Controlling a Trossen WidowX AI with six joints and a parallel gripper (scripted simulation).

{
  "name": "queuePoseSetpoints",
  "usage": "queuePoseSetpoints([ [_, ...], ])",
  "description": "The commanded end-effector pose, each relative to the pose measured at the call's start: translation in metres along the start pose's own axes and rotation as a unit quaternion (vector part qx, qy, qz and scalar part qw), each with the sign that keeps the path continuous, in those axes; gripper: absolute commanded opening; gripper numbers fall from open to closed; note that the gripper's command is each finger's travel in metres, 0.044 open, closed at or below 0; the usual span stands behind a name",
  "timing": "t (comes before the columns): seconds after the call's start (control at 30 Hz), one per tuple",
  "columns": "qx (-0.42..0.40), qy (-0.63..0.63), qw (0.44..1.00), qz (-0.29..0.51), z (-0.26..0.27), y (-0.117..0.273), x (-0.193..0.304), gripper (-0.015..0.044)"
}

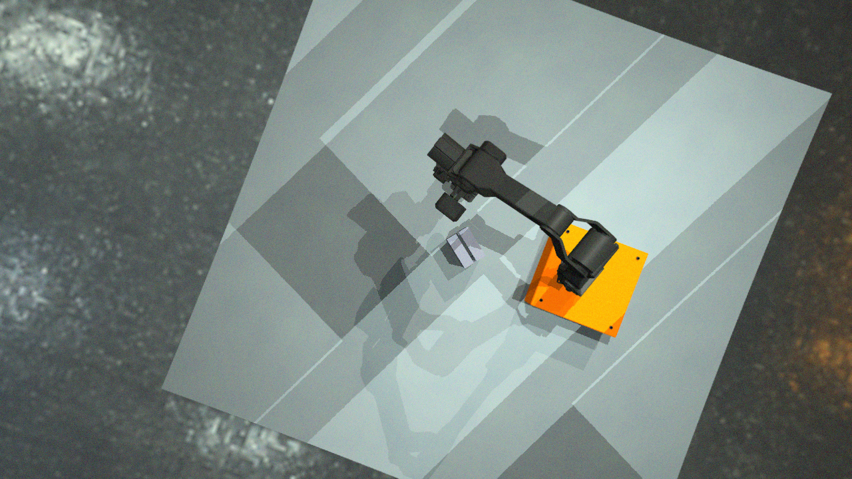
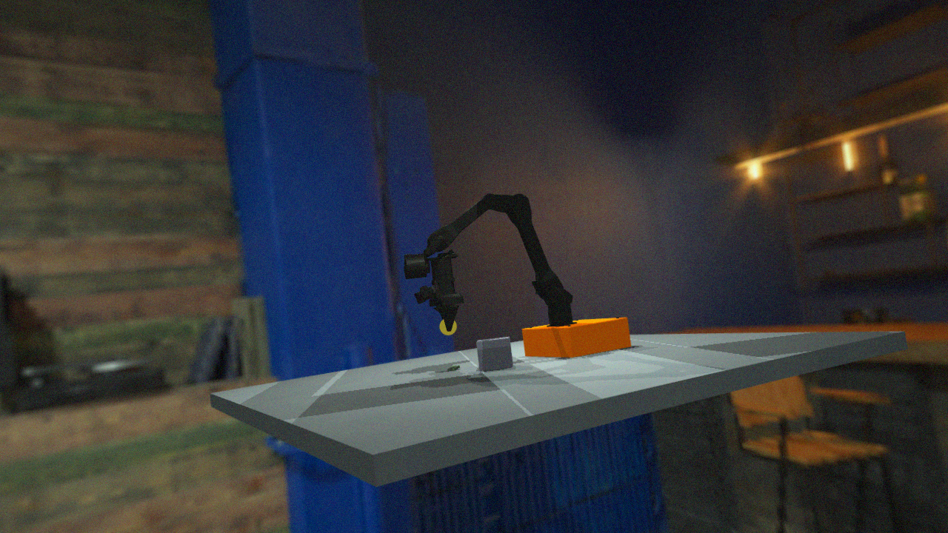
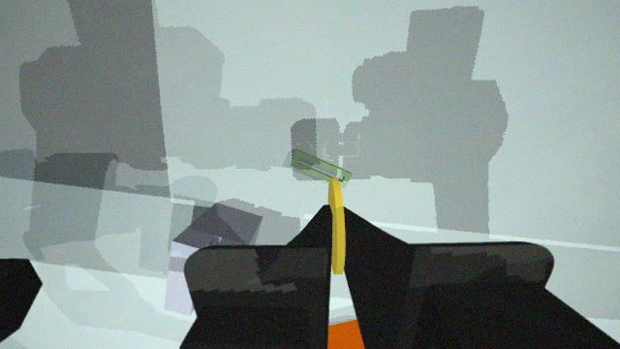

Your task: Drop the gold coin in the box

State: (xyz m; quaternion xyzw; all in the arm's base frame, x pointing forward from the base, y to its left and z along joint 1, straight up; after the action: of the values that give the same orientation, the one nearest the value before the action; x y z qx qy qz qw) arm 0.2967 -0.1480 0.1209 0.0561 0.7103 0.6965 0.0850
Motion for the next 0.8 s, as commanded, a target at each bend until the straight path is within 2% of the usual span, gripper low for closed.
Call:
queuePoseSetpoints([
  [0.0, -0.003, -0.063, 0.998, 0.000, 0.000, 0.000, 0.000, 0.0000],
  [0.23, -0.002, -0.171, 0.985, 0.001, 0.000, 0.000, 0.000, 0.0000],
  [0.77, -0.004, -0.174, 0.985, 0.001, 0.028, 0.001, 0.006, 0.0000],
])
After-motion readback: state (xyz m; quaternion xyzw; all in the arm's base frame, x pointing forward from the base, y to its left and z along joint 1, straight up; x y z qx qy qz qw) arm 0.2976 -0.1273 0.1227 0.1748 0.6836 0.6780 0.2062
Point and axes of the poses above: the point midway between the two fingers, 35 mm back from their tips, its own y axis back along the fingers, its own z axis across the jaws, x = y × z, the point moved 5 cm from there along y, back along the fingers, and after that the axes turned 14 degrees about y, right-handed, at the moved point
